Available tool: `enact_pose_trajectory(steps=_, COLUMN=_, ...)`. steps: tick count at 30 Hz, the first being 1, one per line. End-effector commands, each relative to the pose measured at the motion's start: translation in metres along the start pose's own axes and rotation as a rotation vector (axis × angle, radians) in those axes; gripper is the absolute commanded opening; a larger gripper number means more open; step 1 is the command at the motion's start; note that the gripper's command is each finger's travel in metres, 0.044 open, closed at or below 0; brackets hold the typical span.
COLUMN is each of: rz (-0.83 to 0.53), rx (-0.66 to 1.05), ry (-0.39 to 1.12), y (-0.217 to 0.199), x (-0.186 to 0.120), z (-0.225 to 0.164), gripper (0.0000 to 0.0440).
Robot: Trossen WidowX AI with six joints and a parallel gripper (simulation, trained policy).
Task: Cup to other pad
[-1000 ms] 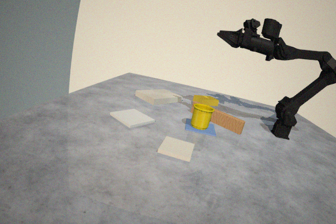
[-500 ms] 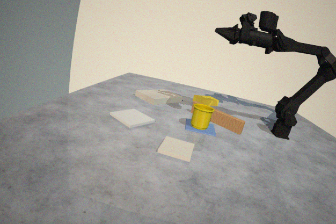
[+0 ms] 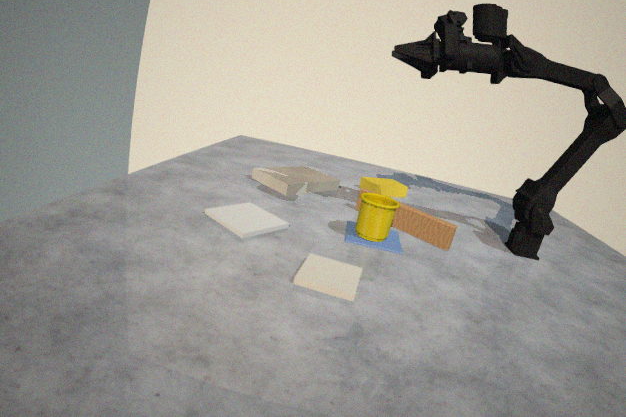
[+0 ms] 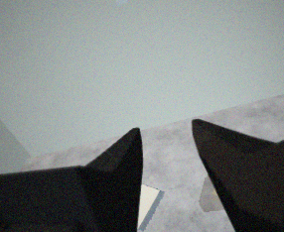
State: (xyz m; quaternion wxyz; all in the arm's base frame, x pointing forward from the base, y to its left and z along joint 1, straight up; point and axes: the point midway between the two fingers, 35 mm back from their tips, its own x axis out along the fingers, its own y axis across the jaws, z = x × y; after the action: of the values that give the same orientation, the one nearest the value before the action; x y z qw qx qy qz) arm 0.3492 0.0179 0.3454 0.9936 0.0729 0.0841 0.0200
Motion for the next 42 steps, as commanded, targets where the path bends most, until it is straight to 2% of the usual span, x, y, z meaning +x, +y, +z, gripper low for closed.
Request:
enact_pose_trajectory(steps=1, rz=0.010, rx=0.034, ry=0.026, y=0.004, x=0.003, z=0.003, gripper=0.0148)
enact_pose_trajectory(steps=23, rz=0.001, rx=0.280, ry=0.273, y=0.029, x=0.024, z=0.000, gripper=0.0153)
enact_pose_trajectory(steps=42, rz=-0.075, rx=0.516, ry=0.505, y=0.053, x=0.035, z=-0.014, gripper=0.0162)
